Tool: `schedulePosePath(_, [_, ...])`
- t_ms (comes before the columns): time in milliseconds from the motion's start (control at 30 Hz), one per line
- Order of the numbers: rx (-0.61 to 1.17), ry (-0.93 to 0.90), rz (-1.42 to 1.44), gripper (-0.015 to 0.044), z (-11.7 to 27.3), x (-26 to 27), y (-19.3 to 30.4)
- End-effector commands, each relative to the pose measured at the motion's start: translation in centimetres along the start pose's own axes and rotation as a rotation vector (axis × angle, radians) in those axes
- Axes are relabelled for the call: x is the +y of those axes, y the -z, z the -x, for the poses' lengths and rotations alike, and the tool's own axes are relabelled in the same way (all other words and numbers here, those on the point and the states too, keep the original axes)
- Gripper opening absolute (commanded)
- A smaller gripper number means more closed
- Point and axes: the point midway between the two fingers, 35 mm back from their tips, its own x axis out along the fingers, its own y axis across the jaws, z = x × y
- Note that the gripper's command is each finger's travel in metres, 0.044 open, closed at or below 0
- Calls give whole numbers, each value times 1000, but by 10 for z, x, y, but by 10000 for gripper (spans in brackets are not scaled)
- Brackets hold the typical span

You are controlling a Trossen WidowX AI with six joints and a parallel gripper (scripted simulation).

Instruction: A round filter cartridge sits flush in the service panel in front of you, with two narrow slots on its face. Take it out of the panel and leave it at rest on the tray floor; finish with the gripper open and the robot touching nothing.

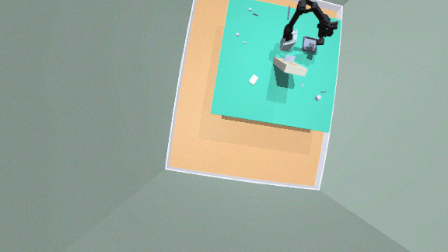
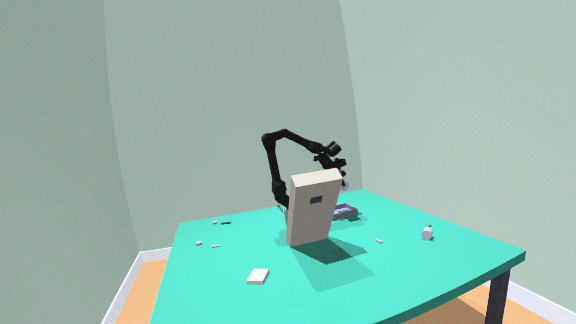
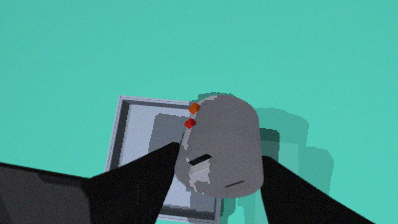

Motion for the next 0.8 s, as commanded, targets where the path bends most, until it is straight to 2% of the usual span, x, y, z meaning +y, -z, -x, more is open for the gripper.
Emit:
schedulePosePath(0, [1,-52,88,0,-18,24,14])
schedulePosePath(200, [10,-120,202,0,-40,52,39])
schedulePosePath(433, [10,-122,206,0,-44,53,41])
schedulePosePath(767, [10,-122,206,0,-86,54,63])
